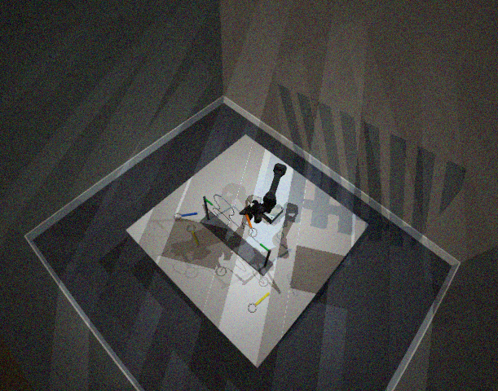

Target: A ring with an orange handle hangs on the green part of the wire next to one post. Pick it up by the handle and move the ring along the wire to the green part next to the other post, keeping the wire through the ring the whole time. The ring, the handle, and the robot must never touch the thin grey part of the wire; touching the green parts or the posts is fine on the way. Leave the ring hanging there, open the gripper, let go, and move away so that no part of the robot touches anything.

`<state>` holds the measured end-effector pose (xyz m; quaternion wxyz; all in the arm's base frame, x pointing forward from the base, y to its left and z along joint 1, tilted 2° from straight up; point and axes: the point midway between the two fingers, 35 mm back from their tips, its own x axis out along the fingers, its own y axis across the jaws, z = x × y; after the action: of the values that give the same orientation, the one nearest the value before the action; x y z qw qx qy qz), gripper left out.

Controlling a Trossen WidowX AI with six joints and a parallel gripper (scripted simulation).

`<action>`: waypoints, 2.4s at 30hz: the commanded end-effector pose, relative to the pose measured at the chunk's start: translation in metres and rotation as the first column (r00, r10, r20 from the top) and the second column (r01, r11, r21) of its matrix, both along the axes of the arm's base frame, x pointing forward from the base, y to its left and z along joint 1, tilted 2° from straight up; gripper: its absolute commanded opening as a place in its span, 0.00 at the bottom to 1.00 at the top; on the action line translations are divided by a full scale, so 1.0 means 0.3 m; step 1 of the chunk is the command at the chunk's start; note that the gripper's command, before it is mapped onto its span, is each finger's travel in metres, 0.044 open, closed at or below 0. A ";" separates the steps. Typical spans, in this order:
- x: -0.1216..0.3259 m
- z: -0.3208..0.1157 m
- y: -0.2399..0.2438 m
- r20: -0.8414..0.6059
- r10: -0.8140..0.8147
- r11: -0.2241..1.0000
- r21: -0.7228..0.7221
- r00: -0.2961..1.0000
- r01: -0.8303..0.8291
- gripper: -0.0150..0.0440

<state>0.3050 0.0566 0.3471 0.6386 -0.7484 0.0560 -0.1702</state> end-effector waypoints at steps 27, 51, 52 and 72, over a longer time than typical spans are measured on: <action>0.005 -0.114 -0.034 -0.010 -0.003 1.000 0.030 1.000 0.003 0.00; 0.000 -0.398 0.008 -0.098 0.034 0.842 0.539 0.995 0.024 0.00; 0.004 -0.409 0.012 -0.096 0.046 0.830 0.558 0.994 0.015 0.00; -0.005 -0.609 0.165 -0.106 0.131 0.484 0.875 0.986 0.030 0.00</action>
<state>0.3048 0.0989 0.1712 0.9179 -0.3628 0.1548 -0.0432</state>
